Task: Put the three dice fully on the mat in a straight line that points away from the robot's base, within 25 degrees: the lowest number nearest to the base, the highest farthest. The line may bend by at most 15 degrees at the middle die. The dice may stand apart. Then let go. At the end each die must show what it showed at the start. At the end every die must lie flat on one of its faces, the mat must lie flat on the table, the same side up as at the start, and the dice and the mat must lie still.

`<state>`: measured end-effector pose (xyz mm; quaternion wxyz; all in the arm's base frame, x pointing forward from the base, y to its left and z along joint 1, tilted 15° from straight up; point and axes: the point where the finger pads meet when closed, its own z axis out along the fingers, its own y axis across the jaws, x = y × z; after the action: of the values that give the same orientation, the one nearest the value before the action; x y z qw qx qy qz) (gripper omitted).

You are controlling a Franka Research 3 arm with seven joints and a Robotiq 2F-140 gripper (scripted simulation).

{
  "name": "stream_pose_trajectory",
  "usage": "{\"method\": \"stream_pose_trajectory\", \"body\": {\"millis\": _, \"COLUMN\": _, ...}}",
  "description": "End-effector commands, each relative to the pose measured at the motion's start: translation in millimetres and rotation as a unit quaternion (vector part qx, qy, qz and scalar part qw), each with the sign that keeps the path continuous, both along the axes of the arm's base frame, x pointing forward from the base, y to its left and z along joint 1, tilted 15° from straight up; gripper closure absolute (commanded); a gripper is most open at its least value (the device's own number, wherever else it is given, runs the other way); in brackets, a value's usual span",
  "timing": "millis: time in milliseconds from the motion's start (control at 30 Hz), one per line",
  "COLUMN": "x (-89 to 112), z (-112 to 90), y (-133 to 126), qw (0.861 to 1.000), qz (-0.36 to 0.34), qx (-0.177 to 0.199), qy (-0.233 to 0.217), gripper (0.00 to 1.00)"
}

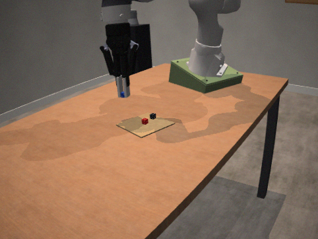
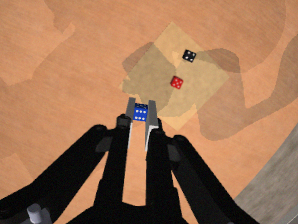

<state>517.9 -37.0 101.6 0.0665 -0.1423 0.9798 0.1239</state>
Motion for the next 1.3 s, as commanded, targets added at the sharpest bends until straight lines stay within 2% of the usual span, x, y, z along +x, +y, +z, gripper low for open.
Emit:
{"method": "stream_pose_trajectory", "body": {"millis": 0, "x": 1, "z": 4, "y": 8, "qw": 0.996, "qz": -0.087, "qx": 0.001, "qy": 0.026, "gripper": 0.93}}
{"method": "stream_pose_trajectory", "body": {"millis": 33, "x": 1, "z": 4, "y": 8, "qw": 0.996, "qz": -0.087, "qx": 0.001, "qy": 0.026, "gripper": 0.93}}
{"method": "stream_pose_trajectory", "body": {"millis": 67, "x": 4, "z": 8, "y": 18, "qw": 0.995, "qz": -0.092, "qx": 0.002, "qy": 0.027, "gripper": 0.93}}
{"method": "stream_pose_trajectory", "body": {"millis": 133, "x": 4, "z": 8, "y": 18, "qw": 0.995, "qz": -0.092, "qx": 0.002, "qy": 0.027, "gripper": 0.93}}
{"method": "stream_pose_trajectory", "body": {"millis": 233, "x": 12, "z": 17, "y": 47, "qw": 0.994, "qz": -0.107, "qx": 0.004, "qy": 0.031, "gripper": 0.93}}
{"method": "stream_pose_trajectory", "body": {"millis": 767, "x": 12, "z": 16, "y": 48, "qw": 0.994, "qz": -0.107, "qx": 0.004, "qy": 0.031, "gripper": 0.93}}
{"method": "stream_pose_trajectory", "body": {"millis": 933, "x": 13, "z": 9, "y": 50, "qw": 0.994, "qz": -0.107, "qx": 0.004, "qy": 0.031, "gripper": 0.93}}
{"method": "stream_pose_trajectory", "body": {"millis": 1200, "x": 16, "z": -19, "y": 57, "qw": 0.994, "qz": -0.107, "qx": 0.004, "qy": 0.031, "gripper": 0.93}}
{"method": "stream_pose_trajectory", "body": {"millis": 1267, "x": 16, "z": -19, "y": 57, "qw": 0.994, "qz": -0.107, "qx": 0.004, "qy": 0.031, "gripper": 0.93}}
